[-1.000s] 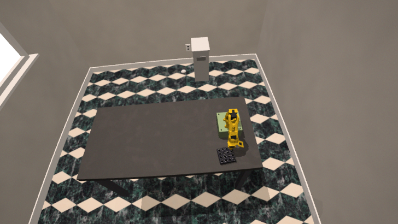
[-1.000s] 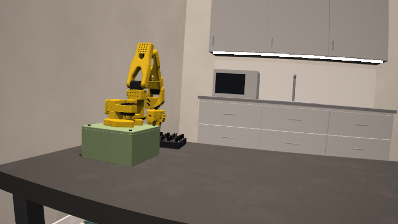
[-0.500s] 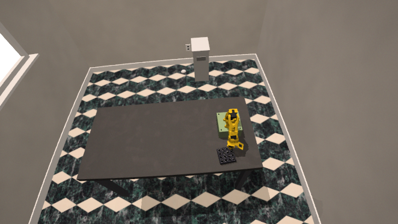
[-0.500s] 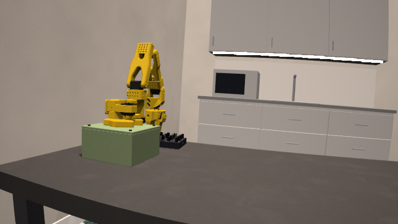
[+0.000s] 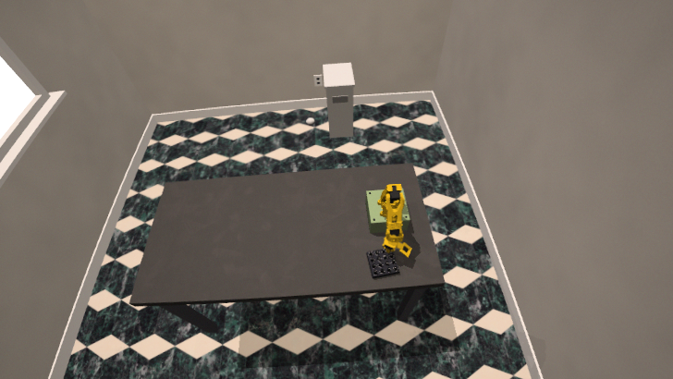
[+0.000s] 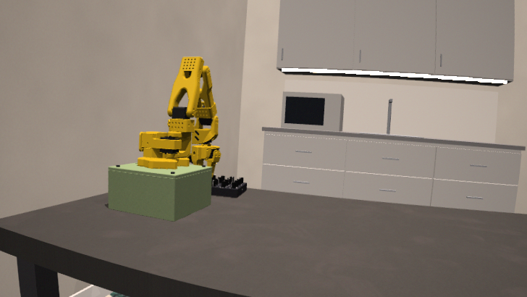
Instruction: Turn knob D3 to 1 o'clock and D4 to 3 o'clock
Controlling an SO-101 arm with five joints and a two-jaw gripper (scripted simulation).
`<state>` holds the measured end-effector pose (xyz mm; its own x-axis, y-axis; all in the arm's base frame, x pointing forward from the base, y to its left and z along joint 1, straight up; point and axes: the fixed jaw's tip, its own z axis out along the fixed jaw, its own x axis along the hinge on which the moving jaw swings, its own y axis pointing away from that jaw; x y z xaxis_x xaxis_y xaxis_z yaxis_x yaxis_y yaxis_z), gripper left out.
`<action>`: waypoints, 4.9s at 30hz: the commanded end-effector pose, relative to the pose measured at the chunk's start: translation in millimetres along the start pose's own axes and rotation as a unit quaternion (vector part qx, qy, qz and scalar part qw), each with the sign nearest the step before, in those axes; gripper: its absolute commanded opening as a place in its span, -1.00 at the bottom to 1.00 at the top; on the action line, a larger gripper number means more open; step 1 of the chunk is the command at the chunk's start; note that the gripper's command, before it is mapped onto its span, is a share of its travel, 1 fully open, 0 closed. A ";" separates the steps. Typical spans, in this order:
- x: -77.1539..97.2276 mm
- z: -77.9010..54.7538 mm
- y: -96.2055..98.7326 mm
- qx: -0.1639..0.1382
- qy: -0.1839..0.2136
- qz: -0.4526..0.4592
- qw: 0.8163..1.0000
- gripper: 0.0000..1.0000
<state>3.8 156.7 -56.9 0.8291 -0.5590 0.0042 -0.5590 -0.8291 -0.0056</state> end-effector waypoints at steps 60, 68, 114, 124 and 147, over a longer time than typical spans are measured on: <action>-2.9 1.3 0.4 -0.001 -0.003 0.089 0.996 -0.89; -3.0 1.3 0.9 -0.001 -0.003 0.089 0.996 -0.84; -2.9 -33.8 0.6 -0.002 -0.003 0.089 0.996 -0.84; -2.7 -36.7 0.9 -0.002 -0.003 0.089 0.996 -0.84; -5.2 -37.8 -3.1 -0.001 -0.003 0.089 0.996 -0.84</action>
<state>1.9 159.8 -20.4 0.7206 -0.6934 0.0009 -0.6934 -0.7206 -0.0009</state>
